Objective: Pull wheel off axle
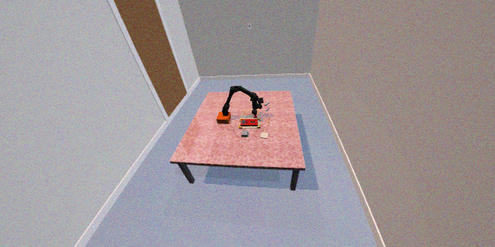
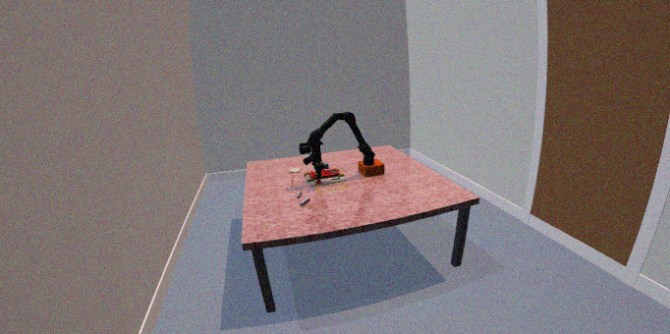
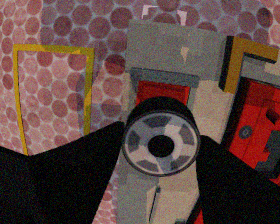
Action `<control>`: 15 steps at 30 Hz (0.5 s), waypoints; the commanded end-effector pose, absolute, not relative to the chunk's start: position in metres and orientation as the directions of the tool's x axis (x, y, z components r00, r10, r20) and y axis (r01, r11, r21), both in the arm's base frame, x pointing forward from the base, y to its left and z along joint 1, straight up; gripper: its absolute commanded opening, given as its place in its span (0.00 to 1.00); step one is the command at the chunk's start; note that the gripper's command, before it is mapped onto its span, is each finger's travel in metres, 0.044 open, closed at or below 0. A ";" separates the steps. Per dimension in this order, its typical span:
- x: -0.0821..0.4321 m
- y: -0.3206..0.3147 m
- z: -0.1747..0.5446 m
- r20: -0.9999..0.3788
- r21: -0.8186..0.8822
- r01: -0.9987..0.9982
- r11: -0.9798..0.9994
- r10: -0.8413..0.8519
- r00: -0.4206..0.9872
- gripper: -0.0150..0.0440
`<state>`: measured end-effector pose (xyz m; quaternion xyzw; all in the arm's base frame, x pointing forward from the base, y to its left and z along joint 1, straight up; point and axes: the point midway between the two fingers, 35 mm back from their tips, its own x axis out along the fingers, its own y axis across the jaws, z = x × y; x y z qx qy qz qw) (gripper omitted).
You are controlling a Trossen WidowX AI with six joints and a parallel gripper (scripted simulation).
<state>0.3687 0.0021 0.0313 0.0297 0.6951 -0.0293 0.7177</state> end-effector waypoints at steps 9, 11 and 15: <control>0.369 0.002 0.038 -0.999 0.002 0.085 0.996 -0.001 0.037 0.25; 0.369 0.002 0.039 -0.999 0.002 0.085 0.996 -0.001 0.037 0.25; 0.369 0.002 0.040 -0.999 0.002 0.085 0.996 -0.001 0.037 0.25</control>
